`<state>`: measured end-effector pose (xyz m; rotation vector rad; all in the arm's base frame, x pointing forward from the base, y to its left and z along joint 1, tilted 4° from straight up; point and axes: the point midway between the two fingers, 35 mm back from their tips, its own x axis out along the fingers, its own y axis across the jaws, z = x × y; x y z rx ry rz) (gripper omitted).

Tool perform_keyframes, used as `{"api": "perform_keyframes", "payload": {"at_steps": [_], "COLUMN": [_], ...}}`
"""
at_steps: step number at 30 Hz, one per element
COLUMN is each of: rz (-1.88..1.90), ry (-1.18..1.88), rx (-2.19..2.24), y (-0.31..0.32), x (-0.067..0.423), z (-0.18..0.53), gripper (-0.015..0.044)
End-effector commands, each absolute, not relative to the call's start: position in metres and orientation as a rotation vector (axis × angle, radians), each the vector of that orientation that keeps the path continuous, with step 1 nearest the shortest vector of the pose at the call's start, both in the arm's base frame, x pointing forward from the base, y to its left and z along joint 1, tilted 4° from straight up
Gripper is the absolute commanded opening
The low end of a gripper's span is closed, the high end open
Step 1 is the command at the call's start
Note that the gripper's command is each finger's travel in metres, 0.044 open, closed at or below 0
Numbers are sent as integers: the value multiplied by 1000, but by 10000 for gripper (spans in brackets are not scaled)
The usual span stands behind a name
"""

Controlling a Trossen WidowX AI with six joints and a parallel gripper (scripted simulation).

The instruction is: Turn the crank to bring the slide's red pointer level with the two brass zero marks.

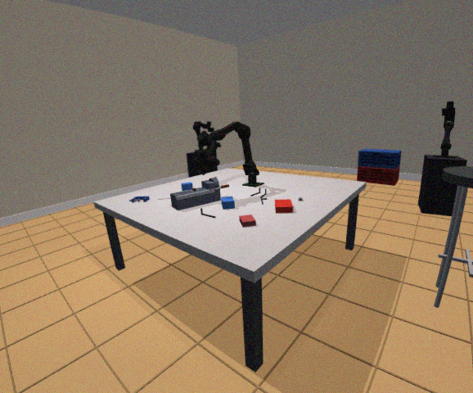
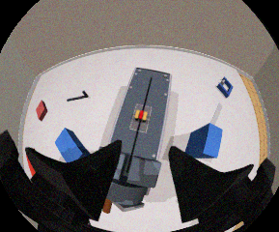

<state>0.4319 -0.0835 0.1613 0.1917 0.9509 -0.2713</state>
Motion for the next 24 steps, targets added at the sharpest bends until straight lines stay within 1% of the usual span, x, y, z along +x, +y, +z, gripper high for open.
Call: {"api": "perform_keyframes", "payload": {"at_steps": [1,5,6,7,24], "rz": [-272,-272,-272,-272,-272], "ry": [951,951,951,951,951], "rx": [191,191,191,191,191], "y": [-84,-84,-84,-84,-84], "x": [432,432,432,432,432], "z": [161,161,161,161,161], "gripper": [315,420,440,440,0]}}
